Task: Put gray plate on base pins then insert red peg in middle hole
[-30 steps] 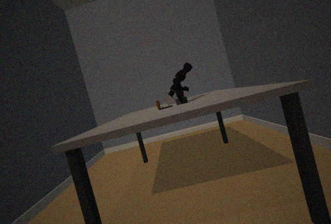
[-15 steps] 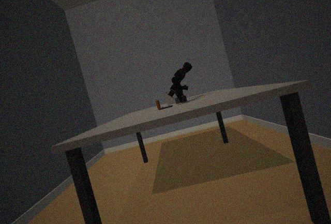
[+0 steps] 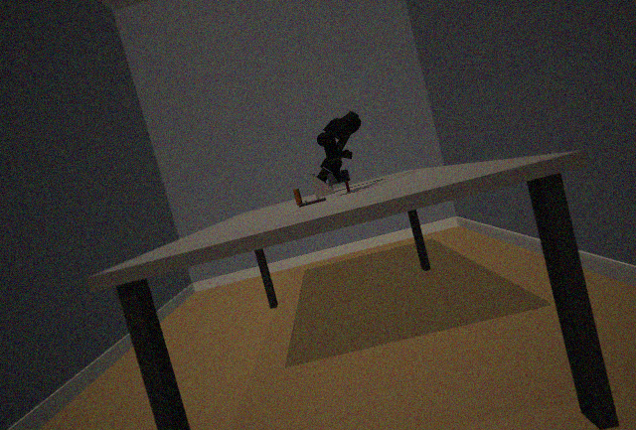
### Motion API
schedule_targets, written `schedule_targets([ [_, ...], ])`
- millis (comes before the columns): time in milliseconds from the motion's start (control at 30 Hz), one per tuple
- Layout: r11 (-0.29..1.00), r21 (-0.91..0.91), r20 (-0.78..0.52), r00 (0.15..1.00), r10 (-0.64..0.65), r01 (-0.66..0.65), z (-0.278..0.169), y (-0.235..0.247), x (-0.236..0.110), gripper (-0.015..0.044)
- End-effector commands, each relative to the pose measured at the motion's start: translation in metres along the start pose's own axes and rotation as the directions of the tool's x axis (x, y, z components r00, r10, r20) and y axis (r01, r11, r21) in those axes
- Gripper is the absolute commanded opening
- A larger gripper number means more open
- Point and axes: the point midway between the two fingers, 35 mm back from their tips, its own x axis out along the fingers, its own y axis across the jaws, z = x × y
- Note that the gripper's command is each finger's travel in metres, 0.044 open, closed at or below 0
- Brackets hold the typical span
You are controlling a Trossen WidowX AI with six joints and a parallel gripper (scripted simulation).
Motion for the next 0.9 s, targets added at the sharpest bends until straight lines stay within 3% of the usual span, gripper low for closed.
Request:
schedule_targets([
  [0,1.0,-0.008,-0.006,1.0,-0.007,0.007,0.0,-0.002,-0.015,0.0],
  [633,1.0,-0.008,0.003,1.0,-0.004,0.004,0.001,0.01,-0.074,0.0],
  [867,1.0,-0.003,0.004,1.0,-0.004,0.004,-0.005,0.008,-0.073,0.0],
])
